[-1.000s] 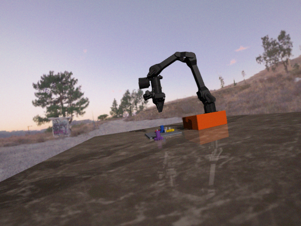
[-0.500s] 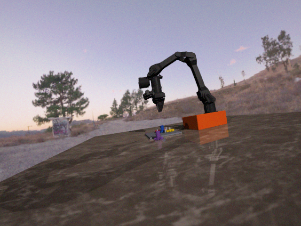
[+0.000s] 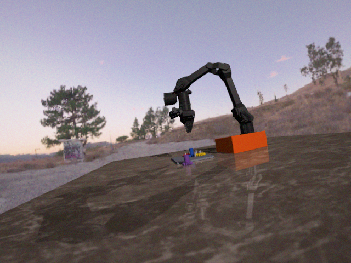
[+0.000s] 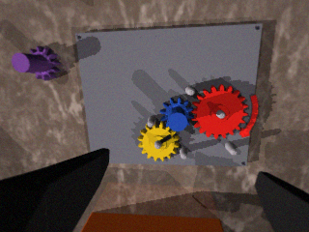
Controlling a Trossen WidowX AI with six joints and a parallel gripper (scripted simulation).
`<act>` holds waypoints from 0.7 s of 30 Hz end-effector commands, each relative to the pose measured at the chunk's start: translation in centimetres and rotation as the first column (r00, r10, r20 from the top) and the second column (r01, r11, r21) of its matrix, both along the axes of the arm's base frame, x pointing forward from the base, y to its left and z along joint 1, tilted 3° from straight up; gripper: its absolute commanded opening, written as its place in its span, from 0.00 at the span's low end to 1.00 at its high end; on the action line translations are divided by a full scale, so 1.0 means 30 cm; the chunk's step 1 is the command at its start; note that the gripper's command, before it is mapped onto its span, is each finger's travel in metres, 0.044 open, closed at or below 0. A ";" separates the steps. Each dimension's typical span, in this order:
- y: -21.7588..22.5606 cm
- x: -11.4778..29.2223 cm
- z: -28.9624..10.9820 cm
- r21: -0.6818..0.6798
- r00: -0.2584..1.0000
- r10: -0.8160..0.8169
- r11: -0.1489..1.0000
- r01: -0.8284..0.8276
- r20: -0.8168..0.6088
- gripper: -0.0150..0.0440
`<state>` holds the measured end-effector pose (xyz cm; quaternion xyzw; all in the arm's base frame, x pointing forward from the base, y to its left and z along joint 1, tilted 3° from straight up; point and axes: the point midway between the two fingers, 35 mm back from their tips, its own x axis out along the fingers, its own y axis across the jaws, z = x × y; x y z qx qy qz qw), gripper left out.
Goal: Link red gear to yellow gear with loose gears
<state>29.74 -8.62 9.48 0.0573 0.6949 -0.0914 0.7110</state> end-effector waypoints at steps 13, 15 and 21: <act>0.074 0.021 0.008 0.004 1.000 -0.003 1.000 0.003 0.001 1.00; 0.175 0.040 0.017 0.008 1.000 -0.003 1.000 0.003 0.002 1.00; 0.487 0.037 0.043 0.020 1.000 -0.002 1.000 0.002 0.002 1.00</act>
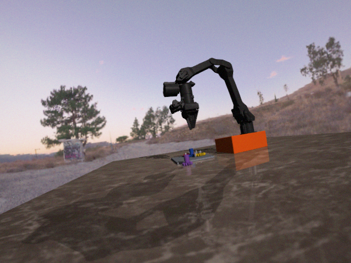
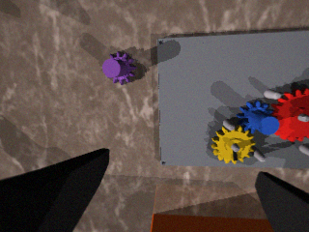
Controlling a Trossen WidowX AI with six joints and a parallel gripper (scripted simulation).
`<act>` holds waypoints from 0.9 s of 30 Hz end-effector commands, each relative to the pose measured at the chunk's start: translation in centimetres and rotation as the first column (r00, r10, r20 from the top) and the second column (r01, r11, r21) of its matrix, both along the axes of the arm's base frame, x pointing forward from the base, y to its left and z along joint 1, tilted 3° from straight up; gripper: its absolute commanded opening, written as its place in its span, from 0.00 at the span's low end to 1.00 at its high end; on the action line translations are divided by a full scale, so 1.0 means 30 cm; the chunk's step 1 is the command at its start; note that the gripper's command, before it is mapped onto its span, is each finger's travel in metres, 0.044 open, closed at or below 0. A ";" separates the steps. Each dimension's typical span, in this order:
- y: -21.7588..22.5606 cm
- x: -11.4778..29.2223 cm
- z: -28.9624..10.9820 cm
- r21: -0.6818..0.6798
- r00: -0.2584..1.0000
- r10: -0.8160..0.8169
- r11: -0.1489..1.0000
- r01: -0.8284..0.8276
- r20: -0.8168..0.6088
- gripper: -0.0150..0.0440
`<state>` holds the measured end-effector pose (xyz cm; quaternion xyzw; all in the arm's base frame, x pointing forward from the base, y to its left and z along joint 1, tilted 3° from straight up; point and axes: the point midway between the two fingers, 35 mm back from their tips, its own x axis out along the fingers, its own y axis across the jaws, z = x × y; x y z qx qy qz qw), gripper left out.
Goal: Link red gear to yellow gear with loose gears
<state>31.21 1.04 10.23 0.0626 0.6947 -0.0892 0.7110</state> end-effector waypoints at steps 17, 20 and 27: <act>0.740 -0.309 0.072 0.020 1.000 0.002 1.000 -0.002 -0.010 1.00; 0.740 -0.309 0.072 0.020 1.000 0.002 1.000 -0.002 -0.010 1.00; 0.740 -0.309 0.072 0.020 1.000 0.002 1.000 -0.002 -0.010 1.00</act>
